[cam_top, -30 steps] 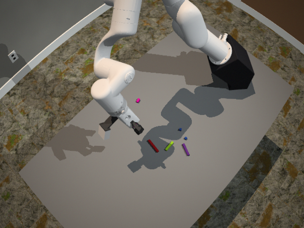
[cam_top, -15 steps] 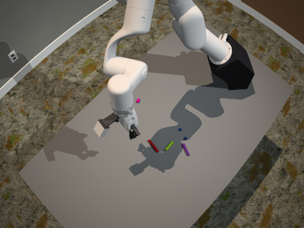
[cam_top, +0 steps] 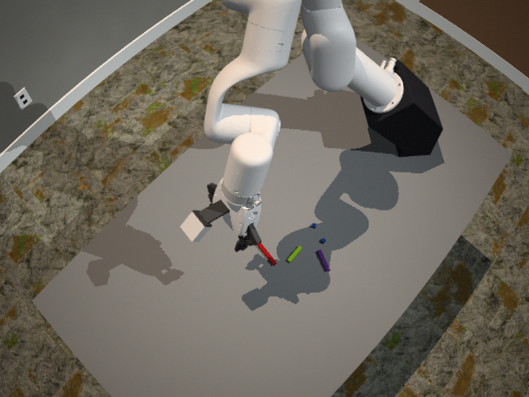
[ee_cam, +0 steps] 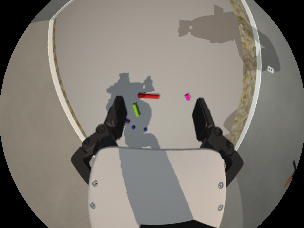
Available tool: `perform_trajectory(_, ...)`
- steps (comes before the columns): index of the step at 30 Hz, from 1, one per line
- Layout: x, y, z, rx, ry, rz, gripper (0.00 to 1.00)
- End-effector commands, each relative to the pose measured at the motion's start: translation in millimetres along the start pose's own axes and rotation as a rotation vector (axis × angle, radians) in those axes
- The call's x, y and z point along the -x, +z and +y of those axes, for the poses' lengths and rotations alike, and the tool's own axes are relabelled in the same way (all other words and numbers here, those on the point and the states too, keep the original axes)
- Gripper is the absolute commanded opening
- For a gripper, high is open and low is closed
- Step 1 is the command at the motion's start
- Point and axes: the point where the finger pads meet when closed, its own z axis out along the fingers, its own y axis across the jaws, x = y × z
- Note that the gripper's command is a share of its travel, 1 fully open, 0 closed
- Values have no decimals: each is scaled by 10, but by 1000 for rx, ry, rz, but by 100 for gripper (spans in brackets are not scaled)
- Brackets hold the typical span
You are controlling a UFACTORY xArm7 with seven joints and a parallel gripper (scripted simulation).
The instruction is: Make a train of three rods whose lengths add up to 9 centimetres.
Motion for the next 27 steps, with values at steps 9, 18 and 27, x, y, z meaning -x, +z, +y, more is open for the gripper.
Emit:
perform_trajectory(9,453,216,-272,7,-59,83,100)
perform_trajectory(18,646,296,-321,0,-78,73,100)
perform_trajectory(27,646,296,-321,0,-78,73,100)
